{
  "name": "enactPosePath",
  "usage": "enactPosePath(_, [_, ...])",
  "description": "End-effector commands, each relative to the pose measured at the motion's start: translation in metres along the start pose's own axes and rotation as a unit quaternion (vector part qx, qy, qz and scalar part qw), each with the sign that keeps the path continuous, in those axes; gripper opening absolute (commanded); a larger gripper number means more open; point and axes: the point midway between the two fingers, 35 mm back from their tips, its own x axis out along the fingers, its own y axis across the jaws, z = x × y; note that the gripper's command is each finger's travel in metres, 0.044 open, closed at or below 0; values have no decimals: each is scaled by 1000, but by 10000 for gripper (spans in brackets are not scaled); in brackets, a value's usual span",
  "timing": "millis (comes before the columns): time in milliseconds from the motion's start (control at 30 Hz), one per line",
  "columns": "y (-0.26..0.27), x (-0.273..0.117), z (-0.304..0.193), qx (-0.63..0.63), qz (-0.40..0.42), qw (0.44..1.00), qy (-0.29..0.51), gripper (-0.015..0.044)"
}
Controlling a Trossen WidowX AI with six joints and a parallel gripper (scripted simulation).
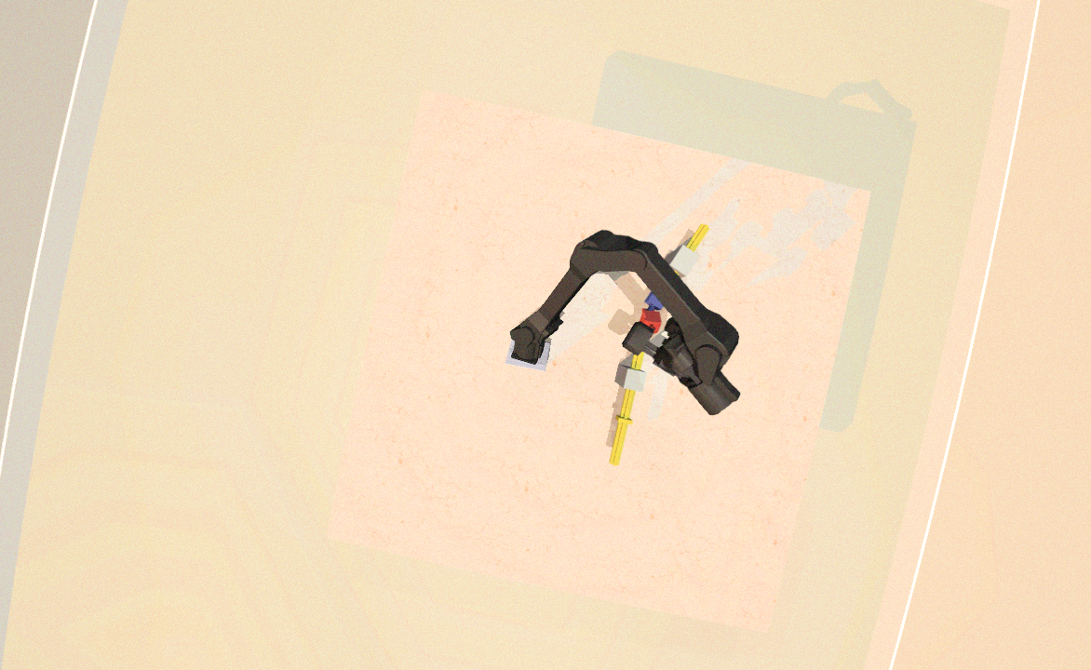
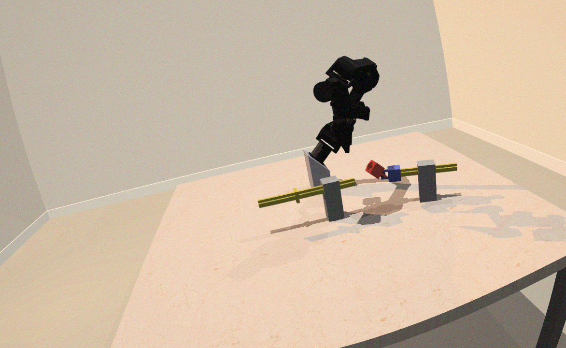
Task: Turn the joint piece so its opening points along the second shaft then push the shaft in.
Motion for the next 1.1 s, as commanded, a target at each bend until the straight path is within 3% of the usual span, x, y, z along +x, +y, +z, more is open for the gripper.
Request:
enactPosePath(0, [1, 2, -1, -56, 5, 998, 0, 440])
enactPosePath(433, [0, 6, -1, -236, 14, 972, -1, 440])
enactPosePath(633, [0, 9, -1, -238, 14, 971, -1, 440])
enactPosePath(1067, [0, 64, -1, -237, 20, 971, -3, 440])
